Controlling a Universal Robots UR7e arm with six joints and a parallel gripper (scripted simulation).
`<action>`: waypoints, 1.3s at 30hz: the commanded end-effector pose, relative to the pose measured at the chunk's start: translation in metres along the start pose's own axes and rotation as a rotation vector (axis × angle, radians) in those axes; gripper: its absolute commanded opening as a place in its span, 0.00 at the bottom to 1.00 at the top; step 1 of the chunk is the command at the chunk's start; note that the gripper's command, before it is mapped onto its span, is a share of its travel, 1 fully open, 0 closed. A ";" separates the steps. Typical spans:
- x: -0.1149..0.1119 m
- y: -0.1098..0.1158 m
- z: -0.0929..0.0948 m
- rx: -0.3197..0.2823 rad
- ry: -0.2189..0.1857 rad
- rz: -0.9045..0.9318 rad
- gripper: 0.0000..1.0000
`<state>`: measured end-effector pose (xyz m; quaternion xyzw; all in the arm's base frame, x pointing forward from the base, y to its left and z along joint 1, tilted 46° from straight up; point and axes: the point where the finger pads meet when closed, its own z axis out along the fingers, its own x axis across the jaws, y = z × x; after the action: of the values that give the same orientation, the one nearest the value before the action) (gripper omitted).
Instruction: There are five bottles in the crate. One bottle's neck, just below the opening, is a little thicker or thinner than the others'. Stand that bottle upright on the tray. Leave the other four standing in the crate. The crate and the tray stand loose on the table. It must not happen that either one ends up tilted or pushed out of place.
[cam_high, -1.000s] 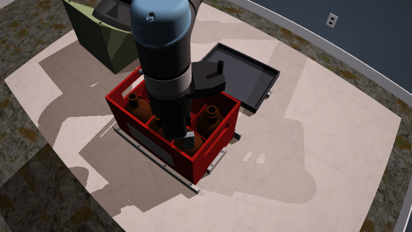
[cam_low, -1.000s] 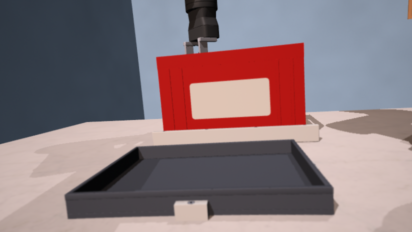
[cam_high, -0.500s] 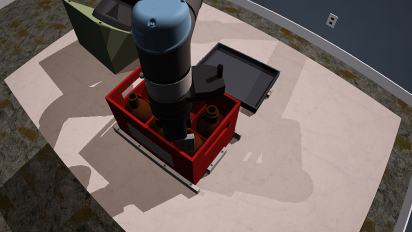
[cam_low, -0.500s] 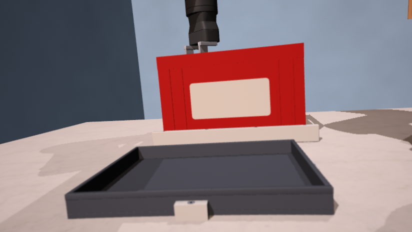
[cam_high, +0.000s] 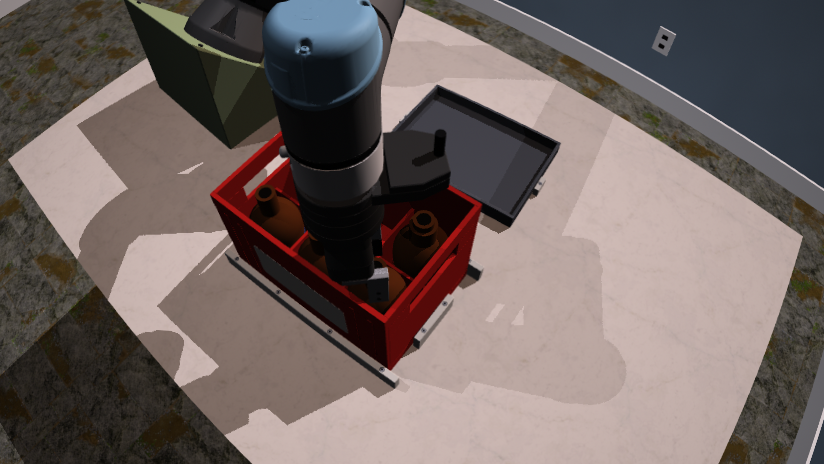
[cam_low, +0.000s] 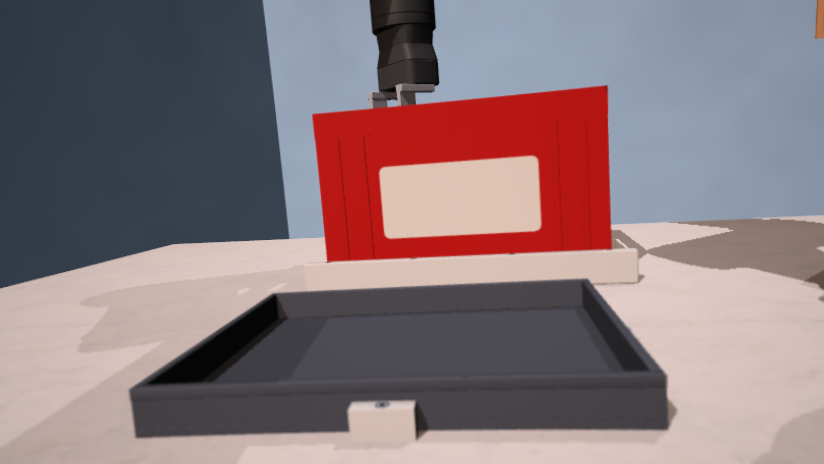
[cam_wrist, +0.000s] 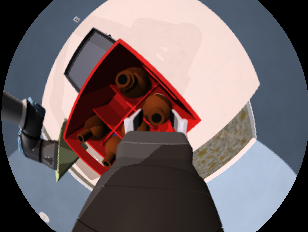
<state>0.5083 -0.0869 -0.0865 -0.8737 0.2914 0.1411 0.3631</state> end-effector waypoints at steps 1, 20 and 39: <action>0.000 0.000 -0.001 0.000 0.002 0.000 1.00; 0.000 0.000 -0.001 0.000 0.002 0.000 1.00; 0.000 0.000 -0.001 0.000 0.002 0.000 0.00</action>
<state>0.5082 -0.0869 -0.0866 -0.8737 0.2914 0.1412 0.3631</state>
